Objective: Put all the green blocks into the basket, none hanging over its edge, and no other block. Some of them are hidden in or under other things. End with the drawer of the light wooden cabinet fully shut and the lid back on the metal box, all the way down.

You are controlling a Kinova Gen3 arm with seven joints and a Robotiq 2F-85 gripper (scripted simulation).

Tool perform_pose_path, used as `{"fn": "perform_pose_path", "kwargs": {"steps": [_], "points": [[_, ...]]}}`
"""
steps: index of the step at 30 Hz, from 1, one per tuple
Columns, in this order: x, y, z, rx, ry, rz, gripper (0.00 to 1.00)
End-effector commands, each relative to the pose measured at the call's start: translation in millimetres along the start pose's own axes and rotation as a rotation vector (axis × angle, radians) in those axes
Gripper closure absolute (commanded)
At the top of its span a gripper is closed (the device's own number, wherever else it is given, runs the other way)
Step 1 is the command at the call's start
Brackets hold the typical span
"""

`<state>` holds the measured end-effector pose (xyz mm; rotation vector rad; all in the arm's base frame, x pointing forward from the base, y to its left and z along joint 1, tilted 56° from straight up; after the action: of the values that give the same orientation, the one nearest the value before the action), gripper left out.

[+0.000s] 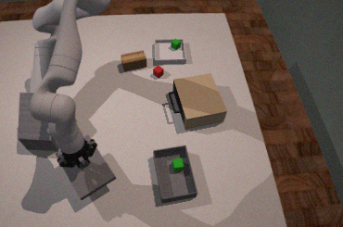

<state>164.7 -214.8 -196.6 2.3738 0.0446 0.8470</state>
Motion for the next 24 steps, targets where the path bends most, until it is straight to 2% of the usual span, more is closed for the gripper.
{"fn": "perform_pose_path", "kwargs": {"steps": [1,15,24], "points": [[0,-1.6,1,-0.003,0.000,-0.001,0.90],[0,-32.4,1,-0.003,0.000,-0.001,0.90],[0,-45.5,1,-0.003,0.000,-0.001,0.90]]}}
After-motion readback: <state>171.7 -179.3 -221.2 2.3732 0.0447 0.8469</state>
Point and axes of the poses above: the point where the finger pads meet when closed, its own y axis back along the fingers, its own x axis across the jaws, z = x × y, the point moved 5 cm from there along y, back along the fingers, and after that the axes turned 5 degrees about y, right-handed, at the moved point
